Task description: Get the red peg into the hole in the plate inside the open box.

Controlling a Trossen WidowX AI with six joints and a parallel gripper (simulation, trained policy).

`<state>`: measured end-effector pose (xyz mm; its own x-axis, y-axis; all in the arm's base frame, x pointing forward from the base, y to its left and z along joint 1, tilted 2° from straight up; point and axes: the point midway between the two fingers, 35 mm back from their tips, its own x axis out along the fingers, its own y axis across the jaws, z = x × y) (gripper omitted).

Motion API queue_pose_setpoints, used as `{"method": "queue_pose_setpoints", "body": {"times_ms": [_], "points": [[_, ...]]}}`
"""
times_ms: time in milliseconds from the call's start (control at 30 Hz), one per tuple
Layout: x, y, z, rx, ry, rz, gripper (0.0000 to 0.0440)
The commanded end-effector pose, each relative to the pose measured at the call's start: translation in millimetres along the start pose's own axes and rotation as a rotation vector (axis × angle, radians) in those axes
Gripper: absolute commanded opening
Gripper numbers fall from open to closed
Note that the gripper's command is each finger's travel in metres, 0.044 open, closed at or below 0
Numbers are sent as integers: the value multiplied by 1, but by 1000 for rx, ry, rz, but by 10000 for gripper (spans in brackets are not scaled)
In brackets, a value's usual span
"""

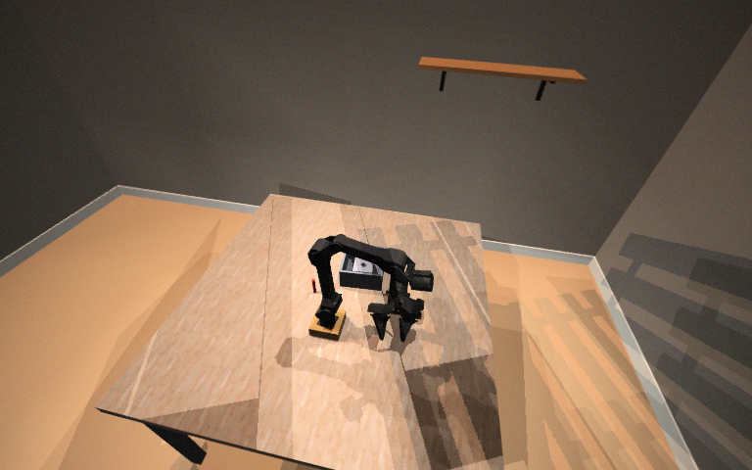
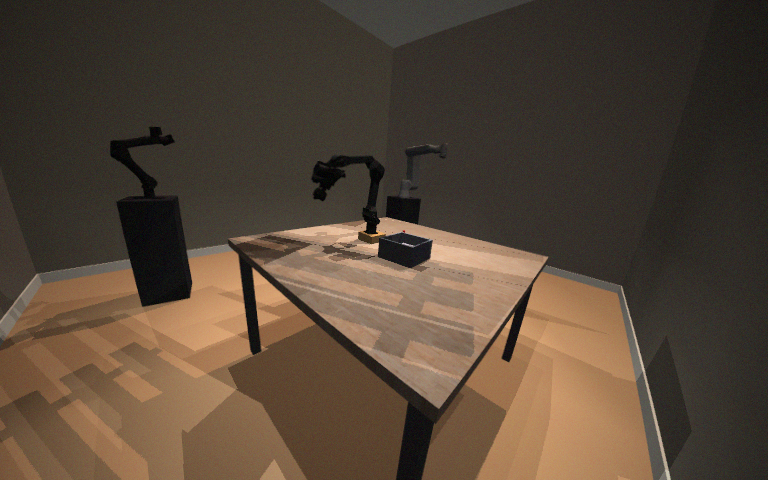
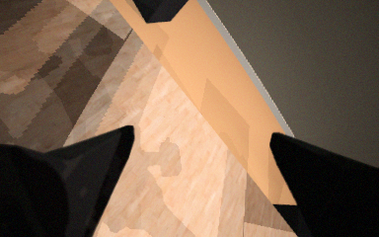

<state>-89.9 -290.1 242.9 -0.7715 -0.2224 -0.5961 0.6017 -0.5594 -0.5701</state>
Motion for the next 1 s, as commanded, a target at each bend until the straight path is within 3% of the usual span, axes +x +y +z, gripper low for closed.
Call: {"method": "queue_pose_setpoints", "body": {"times_ms": [0,467,967], "points": [[-16,21,-11,-34,-15,64,440],[-108,100,-82,-243,-97,389,440],[-193,119,-189,-512,-129,689,440]]}}
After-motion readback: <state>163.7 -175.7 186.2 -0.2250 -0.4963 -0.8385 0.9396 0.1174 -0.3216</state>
